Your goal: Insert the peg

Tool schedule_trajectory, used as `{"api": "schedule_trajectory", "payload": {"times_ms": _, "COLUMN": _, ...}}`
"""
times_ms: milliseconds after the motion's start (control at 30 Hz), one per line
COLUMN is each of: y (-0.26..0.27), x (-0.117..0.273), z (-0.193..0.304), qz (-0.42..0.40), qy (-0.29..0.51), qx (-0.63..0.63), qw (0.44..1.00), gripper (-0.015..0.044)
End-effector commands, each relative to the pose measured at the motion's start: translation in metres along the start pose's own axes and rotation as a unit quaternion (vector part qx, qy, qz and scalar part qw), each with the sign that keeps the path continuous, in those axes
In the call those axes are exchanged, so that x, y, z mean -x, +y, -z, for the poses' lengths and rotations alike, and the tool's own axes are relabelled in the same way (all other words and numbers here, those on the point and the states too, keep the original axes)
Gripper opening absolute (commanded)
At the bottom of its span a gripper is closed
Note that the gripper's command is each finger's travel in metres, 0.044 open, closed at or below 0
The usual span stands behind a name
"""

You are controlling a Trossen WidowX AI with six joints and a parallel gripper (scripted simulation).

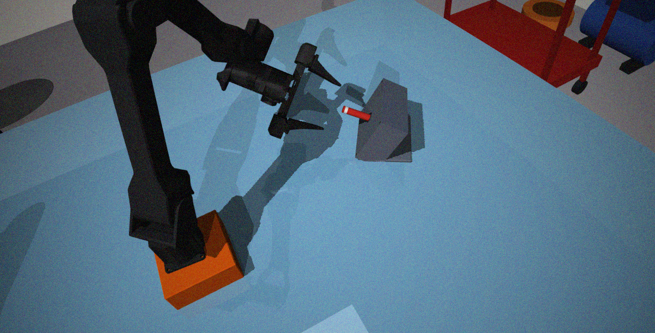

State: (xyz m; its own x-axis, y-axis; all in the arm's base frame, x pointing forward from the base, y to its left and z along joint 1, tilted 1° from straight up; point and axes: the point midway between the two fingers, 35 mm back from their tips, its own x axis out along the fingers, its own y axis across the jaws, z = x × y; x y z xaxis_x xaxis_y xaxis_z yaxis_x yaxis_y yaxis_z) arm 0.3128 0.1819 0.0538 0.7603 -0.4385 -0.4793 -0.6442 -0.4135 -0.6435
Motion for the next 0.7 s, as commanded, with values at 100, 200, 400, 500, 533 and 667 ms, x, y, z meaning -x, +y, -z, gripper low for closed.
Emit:
{"api": "schedule_trajectory", "payload": {"times_ms": 100, "y": -0.002, "x": 0.012, "z": -0.001, "qz": 0.004, "qy": 0.001, "qx": -0.004, "qw": 1.0, "gripper": 0.044}}
{"api": "schedule_trajectory", "payload": {"times_ms": 200, "y": -0.001, "x": 0.016, "z": -0.001, "qz": 0.004, "qy": 0.001, "qx": -0.003, "qw": 1.0, "gripper": 0.044}}
{"api": "schedule_trajectory", "payload": {"times_ms": 400, "y": 0.001, "x": 0.025, "z": -0.001, "qz": 0.005, "qy": 0.002, "qx": -0.002, "qw": 1.0, "gripper": 0.044}}
{"api": "schedule_trajectory", "payload": {"times_ms": 500, "y": 0.002, "x": 0.029, "z": -0.002, "qz": 0.006, "qy": 0.003, "qx": -0.001, "qw": 1.0, "gripper": 0.044}}
{"api": "schedule_trajectory", "payload": {"times_ms": 533, "y": 0.002, "x": 0.03, "z": -0.002, "qz": 0.006, "qy": 0.003, "qx": -0.001, "qw": 1.0, "gripper": 0.044}}
{"api": "schedule_trajectory", "payload": {"times_ms": 667, "y": 0.002, "x": 0.034, "z": -0.001, "qz": 0.006, "qy": 0.003, "qx": -0.001, "qw": 1.0, "gripper": 0.044}}
